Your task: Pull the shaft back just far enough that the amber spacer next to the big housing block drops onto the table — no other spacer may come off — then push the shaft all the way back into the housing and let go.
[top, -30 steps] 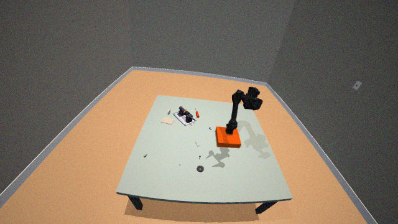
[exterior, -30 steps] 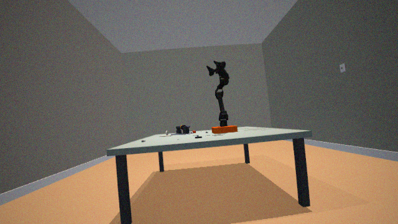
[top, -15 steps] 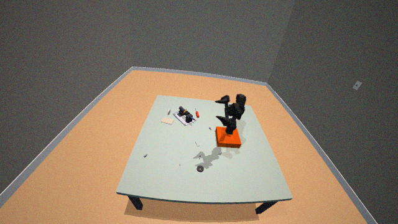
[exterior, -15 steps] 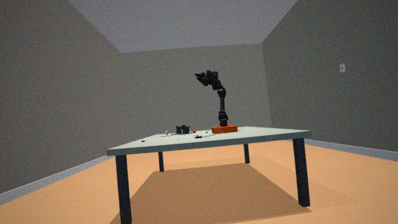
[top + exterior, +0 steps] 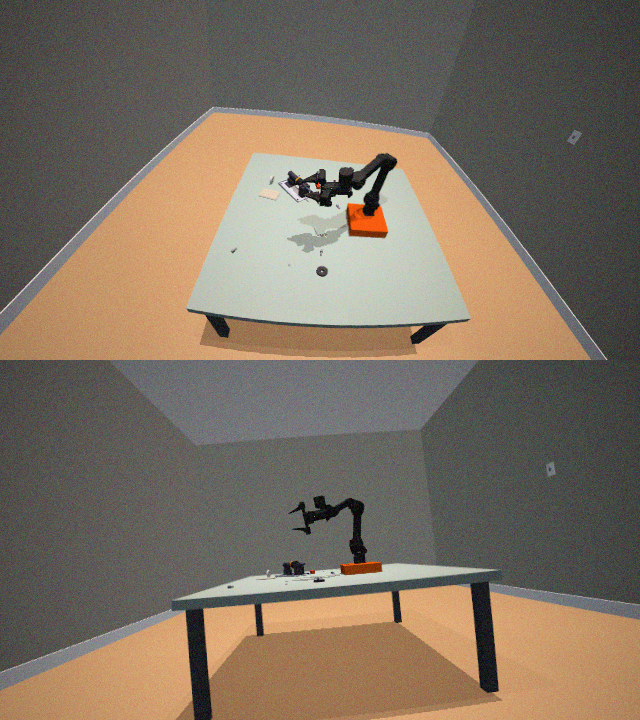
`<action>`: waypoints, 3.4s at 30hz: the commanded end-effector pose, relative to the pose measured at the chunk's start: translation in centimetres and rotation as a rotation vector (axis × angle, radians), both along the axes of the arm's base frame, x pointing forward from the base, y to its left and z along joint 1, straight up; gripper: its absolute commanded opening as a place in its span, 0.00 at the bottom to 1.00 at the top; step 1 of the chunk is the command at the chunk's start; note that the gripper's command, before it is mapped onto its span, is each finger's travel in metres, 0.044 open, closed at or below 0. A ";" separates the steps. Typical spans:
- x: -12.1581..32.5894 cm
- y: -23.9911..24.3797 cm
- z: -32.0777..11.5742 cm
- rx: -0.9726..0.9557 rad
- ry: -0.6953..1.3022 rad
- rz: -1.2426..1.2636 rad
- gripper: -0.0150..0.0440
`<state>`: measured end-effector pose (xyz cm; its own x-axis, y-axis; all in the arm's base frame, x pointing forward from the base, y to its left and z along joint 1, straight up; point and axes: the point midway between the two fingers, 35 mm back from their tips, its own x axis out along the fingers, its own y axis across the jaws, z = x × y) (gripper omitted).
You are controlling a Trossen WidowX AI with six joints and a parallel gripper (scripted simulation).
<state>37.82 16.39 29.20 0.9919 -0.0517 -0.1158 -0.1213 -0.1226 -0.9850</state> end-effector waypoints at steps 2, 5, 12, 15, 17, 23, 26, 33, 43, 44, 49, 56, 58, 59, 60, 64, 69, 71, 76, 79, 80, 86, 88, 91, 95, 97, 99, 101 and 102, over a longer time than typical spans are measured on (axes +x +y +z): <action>2.0 -6.5 -5.9 -0.309 0.204 -0.097 1.00; 2.4 -10.5 -9.1 -0.465 0.341 -0.136 1.00; 0.3 -19.8 -16.6 -0.759 0.722 -0.149 1.00; -1.7 -23.4 -19.6 -0.848 0.901 -0.117 1.00; -3.3 -25.3 -21.3 -0.888 1.008 -0.086 1.00; -4.7 -26.4 -21.9 -0.901 1.046 -0.073 1.00; -4.7 -26.4 -21.9 -0.901 1.046 -0.073 1.00; -4.7 -26.4 -21.9 -0.901 1.046 -0.073 1.00; -4.7 -26.4 -21.9 -0.901 1.046 -0.073 1.00; -4.7 -26.4 -21.9 -0.901 1.046 -0.073 1.00; -4.7 -26.4 -21.9 -0.901 1.046 -0.073 1.00; -4.7 -26.4 -21.9 -0.901 1.046 -0.073 1.00; -4.7 -26.4 -21.9 -0.901 1.046 -0.073 1.00; -4.6 -26.4 -21.9 -0.907 1.041 -0.079 1.00; -4.5 -26.3 -22.1 -0.926 1.027 -0.096 1.00; -4.9 -25.9 -23.1 -1.041 0.920 -0.230 1.00; -5.1 -25.8 -23.2 -1.057 0.902 -0.255 1.00; -5.1 -25.8 -23.2 -1.057 0.902 -0.255 1.00; -5.1 -25.8 -23.2 -1.057 0.902 -0.255 1.00; -5.1 -25.8 -23.2 -1.057 0.902 -0.255 1.00; -5.1 -25.8 -23.2 -1.057 0.902 -0.255 1.00; -5.1 -25.8 -23.2 -1.057 0.902 -0.255 1.00; -5.1 -25.8 -23.2 -1.057 0.902 -0.255 1.00; -5.1 -25.8 -23.2 -1.057 0.902 -0.255 1.00; -5.1 -25.8 -23.2 -1.057 0.902 -0.255 1.00; -5.1 -25.8 -23.2 -1.057 0.902 -0.255 1.00; -5.1 -25.8 -23.2 -1.057 0.902 -0.255 1.00; -5.1 -25.8 -23.2 -1.057 0.902 -0.255 1.00; -5.1 -25.8 -23.2 -1.057 0.902 -0.255 1.00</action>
